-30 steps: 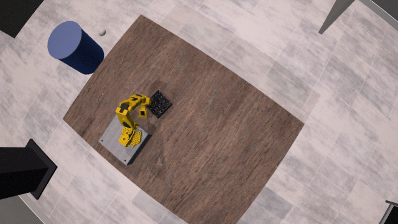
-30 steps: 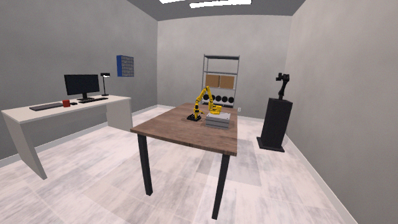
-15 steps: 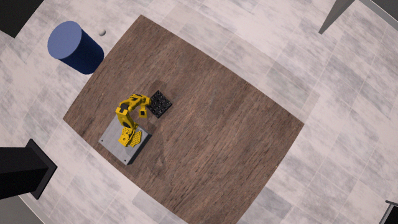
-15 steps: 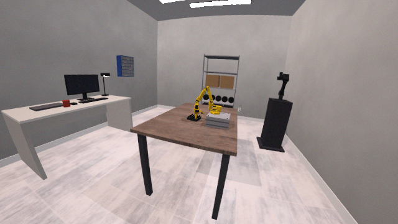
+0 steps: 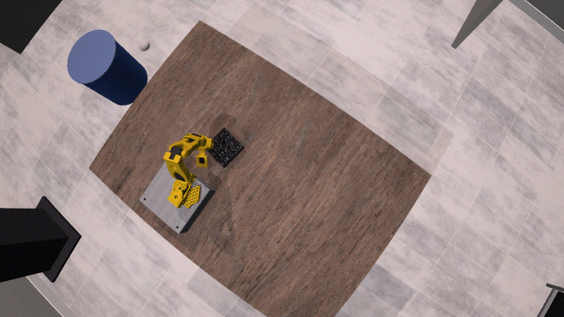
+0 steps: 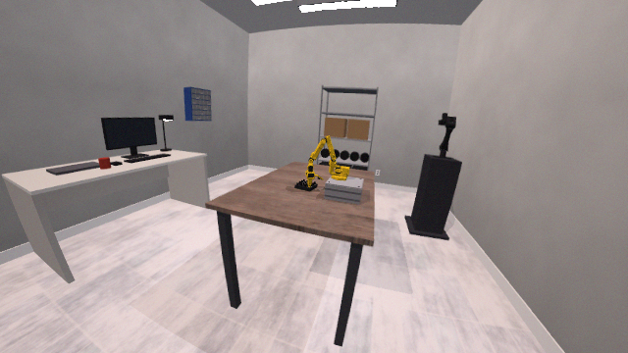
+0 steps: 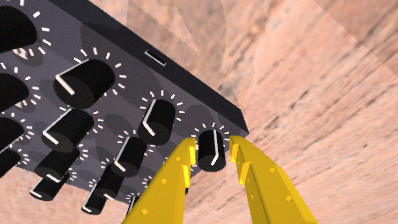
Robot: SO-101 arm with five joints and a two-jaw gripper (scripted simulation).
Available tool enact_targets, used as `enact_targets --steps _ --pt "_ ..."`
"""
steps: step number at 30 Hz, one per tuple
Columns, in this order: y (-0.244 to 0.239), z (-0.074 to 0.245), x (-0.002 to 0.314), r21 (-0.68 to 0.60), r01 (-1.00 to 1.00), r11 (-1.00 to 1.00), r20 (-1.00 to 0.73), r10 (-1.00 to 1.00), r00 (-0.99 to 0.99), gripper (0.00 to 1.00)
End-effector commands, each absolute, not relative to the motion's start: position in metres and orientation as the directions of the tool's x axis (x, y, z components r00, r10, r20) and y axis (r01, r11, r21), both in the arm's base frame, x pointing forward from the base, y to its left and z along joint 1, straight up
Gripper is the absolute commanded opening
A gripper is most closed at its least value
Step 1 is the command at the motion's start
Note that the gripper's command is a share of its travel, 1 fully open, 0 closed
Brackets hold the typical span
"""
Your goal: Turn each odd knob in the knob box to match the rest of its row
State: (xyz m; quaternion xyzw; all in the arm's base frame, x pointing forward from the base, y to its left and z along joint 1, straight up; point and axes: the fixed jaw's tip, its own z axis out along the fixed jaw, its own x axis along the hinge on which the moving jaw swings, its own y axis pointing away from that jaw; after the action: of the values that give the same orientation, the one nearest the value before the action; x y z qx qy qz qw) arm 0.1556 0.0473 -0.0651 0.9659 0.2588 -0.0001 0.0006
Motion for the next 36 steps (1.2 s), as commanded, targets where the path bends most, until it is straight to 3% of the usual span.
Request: enact_targets --steps 1,36 --pt "0.0492 -0.0656 0.1524 -0.001 0.504 -0.864 -0.006 0.504 0.864 0.10" --pt "0.0496 -0.0656 0.1521 -0.001 0.504 -0.864 -0.006 0.504 0.864 0.01"
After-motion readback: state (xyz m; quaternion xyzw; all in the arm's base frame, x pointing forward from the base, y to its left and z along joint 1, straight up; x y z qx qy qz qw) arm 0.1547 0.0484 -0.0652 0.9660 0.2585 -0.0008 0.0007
